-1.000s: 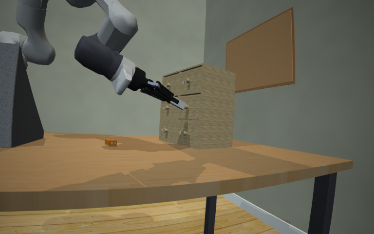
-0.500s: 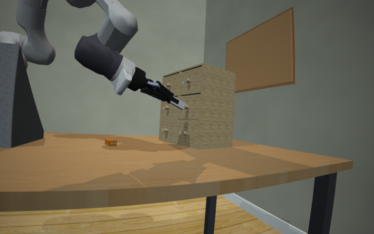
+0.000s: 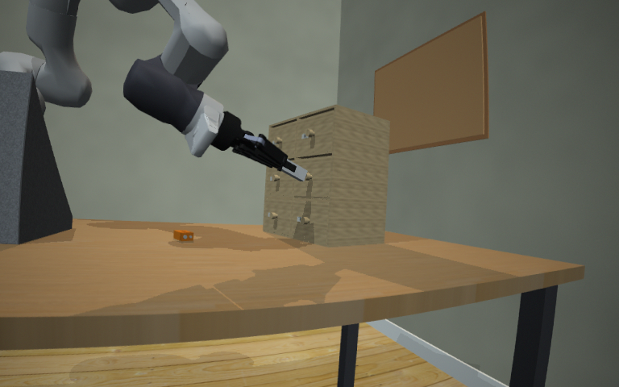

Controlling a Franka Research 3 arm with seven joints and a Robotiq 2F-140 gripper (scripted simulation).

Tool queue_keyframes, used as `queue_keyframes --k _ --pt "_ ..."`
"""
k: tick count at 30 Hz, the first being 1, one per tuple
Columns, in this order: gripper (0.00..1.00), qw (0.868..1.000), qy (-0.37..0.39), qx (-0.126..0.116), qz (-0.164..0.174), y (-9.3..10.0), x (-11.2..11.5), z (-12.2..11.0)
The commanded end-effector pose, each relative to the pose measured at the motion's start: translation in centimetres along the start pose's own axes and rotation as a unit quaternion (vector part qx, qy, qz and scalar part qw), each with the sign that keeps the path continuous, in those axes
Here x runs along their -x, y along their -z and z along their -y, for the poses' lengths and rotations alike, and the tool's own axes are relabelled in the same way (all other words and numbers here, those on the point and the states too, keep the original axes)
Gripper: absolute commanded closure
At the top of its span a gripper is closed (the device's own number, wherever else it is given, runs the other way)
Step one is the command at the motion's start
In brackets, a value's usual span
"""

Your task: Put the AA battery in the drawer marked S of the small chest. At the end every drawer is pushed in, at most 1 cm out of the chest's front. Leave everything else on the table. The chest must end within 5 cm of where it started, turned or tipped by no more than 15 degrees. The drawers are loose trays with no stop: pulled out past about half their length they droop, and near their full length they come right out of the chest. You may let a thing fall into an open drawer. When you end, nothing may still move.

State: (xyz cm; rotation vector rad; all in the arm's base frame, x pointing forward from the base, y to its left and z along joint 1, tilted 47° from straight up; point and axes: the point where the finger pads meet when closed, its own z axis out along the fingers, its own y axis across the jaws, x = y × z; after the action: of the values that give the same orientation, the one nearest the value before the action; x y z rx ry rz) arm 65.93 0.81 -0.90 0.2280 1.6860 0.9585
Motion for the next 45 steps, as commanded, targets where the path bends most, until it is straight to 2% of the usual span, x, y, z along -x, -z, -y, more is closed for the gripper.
queue_keyframes --k 1,8,18,27,37,45 --pt "1.00 1.000 -0.005 -0.001 0.000 -0.1 0.0 0.0" --pt "1.00 1.000 -0.005 -0.001 0.000 0.5 -0.2 0.0" --pt "1.00 1.000 -0.005 -0.001 0.000 4.4 -1.7 -0.1" --pt "1.00 1.000 -0.005 -0.001 0.000 5.0 -1.7 -0.1" --pt "1.00 1.000 -0.005 -0.001 0.000 9.5 -1.6 -0.1" --pt "1.00 1.000 -0.005 -0.001 0.000 10.0 -1.6 -0.1"
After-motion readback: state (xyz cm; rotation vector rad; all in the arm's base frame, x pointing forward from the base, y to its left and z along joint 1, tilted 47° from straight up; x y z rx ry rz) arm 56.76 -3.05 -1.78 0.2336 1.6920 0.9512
